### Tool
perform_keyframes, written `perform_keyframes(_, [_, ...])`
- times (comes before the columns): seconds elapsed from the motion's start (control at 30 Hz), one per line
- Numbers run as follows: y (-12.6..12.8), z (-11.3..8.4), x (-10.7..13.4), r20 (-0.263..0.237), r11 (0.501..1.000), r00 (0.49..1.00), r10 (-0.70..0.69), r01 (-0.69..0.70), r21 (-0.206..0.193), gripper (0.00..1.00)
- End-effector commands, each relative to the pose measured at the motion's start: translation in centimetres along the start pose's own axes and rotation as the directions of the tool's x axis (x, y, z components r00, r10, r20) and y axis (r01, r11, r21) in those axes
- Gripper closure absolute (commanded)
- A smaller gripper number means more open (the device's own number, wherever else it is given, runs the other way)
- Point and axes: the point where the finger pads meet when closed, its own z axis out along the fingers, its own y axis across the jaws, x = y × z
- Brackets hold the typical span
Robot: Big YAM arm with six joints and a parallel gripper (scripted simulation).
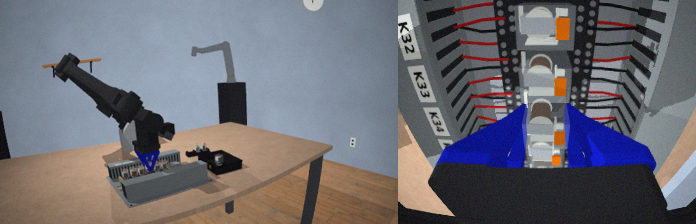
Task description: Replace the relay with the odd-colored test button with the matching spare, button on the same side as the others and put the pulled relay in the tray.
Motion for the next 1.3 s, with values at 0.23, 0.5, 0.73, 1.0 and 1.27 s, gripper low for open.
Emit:
perform_keyframes(0.23, [-0.5, -0.5, 0.4, -0.003, 1.0, 1.0, 0.01, -0.01, 0.024, 1.0])
perform_keyframes(0.5, [-0.3, -0.1, 0.5, -0.002, 1.0, 1.0, 0.012, -0.012, 0.017, 1.0])
perform_keyframes(0.73, [-0.3, 0.0, 0.4, -0.002, 1.0, 1.0, 0.011, -0.011, 0.015, 1.0])
perform_keyframes(1.0, [-0.3, -0.1, 0.2, -0.002, 1.0, 1.0, 0.007, -0.007, 0.018, 1.0])
perform_keyframes(1.27, [-0.4, -0.2, 0.1, -0.003, 1.0, 1.0, 0.005, -0.005, 0.019, 1.0])
